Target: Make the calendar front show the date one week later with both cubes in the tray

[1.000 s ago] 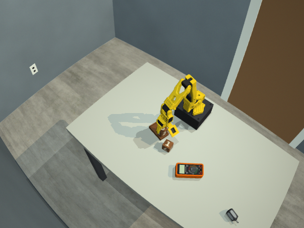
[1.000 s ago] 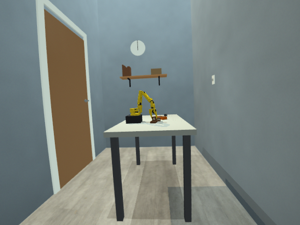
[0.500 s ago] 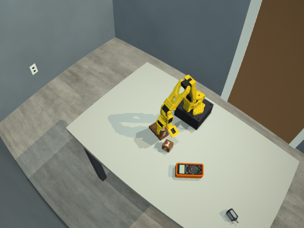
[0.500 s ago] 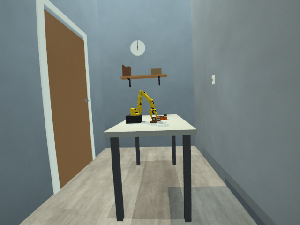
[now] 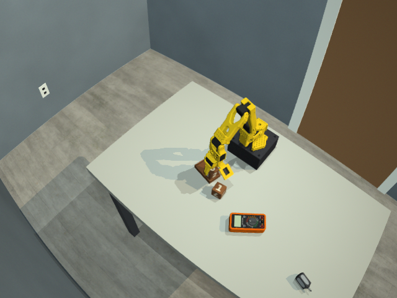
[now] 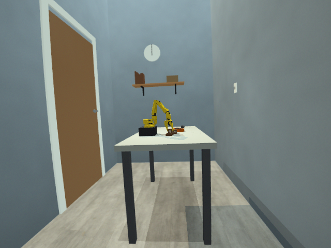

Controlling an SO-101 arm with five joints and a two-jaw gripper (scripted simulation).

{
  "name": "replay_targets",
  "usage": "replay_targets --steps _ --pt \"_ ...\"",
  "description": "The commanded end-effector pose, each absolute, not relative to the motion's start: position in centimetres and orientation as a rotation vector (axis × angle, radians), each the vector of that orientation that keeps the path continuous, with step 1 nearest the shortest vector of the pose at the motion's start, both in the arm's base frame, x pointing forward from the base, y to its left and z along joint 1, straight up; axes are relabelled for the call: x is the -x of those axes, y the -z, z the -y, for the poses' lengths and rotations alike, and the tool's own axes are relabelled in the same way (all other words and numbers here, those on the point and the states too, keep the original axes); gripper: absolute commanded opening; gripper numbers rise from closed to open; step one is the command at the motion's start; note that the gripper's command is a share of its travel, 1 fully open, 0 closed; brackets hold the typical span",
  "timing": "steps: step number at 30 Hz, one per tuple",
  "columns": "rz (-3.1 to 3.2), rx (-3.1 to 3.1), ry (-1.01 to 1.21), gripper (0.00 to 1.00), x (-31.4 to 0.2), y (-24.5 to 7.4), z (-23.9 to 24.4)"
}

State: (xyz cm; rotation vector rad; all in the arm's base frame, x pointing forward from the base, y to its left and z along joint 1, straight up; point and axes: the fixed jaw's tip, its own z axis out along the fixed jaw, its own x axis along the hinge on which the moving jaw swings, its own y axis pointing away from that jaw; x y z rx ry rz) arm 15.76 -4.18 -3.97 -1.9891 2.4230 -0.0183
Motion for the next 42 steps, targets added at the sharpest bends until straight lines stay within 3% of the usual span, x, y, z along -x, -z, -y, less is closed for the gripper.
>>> replay_targets --steps 1,42 --pt "-2.438 1.989 -0.009 0.24 -15.3 4.3 3.99" --pt "-2.438 1.989 -0.009 0.36 -15.33 4.19 3.99"
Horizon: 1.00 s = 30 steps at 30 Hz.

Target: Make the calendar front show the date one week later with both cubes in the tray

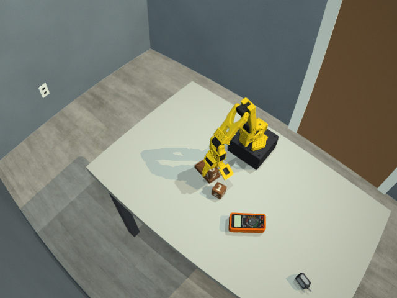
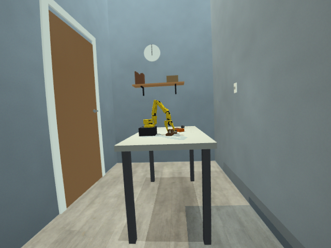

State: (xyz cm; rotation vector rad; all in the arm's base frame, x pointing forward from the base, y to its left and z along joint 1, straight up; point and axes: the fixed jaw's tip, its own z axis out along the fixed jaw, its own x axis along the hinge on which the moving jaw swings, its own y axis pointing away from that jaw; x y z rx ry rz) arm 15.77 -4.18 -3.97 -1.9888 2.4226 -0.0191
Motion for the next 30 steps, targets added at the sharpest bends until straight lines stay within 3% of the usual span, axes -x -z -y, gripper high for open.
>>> replay_targets --steps 1,21,30 --pt "-2.438 1.989 -0.009 0.36 -15.3 4.1 4.0" --pt "-2.438 1.989 -0.009 0.36 -15.4 -1.2 4.0" --pt "-2.438 1.989 -0.009 0.36 -15.3 -1.8 4.0"
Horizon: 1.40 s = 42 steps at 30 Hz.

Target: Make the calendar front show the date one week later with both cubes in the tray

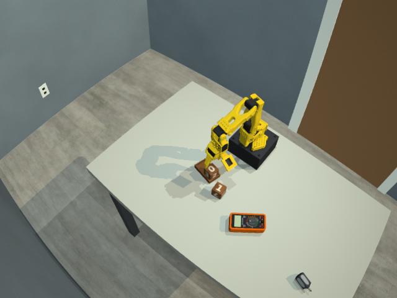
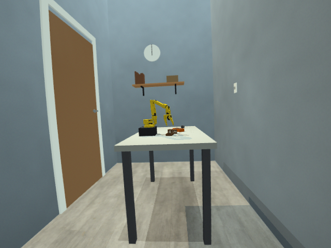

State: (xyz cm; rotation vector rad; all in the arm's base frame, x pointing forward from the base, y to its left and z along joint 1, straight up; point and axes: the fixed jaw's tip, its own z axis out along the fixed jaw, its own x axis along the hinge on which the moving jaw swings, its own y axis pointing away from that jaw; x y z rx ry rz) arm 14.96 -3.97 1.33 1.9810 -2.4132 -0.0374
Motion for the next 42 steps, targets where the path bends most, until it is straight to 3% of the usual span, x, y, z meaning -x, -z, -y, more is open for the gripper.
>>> replay_targets --steps 1,23,42 --pt "2.431 -1.983 0.009 0.36 -15.3 -1.8 4.0" --pt "2.444 -1.994 -0.027 0.36 -15.6 -2.2 4.1" --pt "2.597 -2.118 -0.616 0.35 -18.4 -8.5 4.8"
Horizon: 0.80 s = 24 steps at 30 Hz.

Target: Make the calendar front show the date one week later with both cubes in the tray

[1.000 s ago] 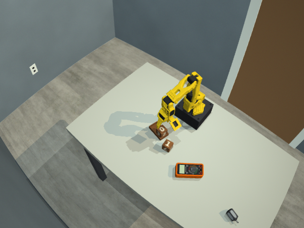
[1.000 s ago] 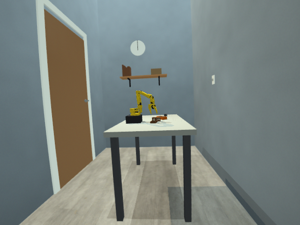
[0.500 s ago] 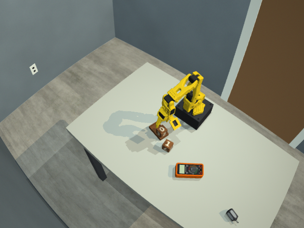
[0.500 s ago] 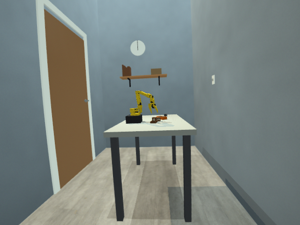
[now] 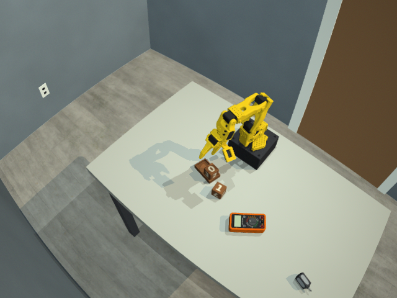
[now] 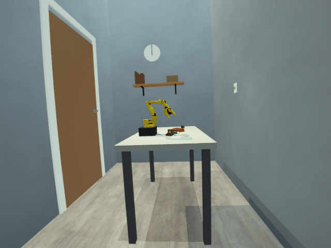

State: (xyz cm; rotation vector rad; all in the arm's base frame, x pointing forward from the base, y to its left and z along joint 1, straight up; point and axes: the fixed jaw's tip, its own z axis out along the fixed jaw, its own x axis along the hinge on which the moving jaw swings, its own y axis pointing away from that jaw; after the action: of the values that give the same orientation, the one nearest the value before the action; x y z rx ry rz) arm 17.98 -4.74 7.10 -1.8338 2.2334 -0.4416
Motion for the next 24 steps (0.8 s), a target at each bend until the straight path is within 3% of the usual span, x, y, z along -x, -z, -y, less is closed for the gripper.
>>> replay_targets --steps 1,24 --pt "-2.183 1.781 0.535 0.35 -18.42 -8.68 4.78" --pt "-2.211 1.678 0.534 0.35 -18.96 -9.22 4.31"
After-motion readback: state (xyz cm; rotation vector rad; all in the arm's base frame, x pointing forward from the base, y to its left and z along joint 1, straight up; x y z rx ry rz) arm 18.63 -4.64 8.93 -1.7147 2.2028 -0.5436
